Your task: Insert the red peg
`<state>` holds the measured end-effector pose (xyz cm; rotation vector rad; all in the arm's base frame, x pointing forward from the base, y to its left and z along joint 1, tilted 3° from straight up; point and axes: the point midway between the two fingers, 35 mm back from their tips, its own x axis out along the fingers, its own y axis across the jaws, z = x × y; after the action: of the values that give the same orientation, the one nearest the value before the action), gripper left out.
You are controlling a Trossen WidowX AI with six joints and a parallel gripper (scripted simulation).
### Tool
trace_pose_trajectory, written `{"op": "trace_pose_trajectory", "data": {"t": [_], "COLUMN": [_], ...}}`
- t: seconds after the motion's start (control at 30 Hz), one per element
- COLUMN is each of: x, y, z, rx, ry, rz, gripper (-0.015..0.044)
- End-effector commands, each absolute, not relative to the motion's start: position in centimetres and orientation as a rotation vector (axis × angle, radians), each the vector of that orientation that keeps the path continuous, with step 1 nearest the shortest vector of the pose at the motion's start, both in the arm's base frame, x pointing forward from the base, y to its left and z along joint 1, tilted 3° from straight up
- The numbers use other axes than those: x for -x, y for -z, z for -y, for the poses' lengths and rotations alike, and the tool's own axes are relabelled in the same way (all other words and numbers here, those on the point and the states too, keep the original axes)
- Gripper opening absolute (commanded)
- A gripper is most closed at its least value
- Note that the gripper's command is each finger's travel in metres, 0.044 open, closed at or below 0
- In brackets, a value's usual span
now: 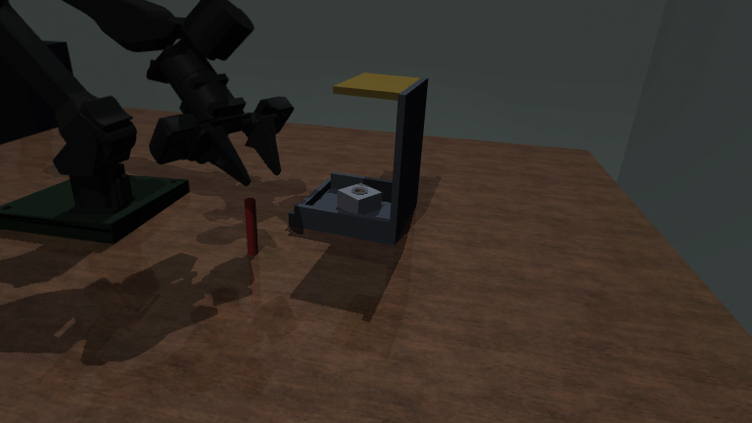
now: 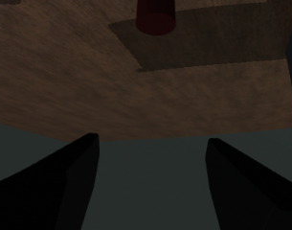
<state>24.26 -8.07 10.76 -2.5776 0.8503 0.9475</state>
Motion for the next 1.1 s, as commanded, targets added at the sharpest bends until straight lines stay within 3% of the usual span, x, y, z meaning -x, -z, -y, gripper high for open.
{"op": "trace_pose_trajectory", "data": {"t": [0.0, 1.07], "x": [-24.1, -24.2], "y": [-9.7, -4.4], "z": [8.0, 7.7], "rx": [2.575, 2.575], "ry": [-0.972, -0.973], "rz": [-0.849, -0.848], "gripper": [0.022, 0.022]}}
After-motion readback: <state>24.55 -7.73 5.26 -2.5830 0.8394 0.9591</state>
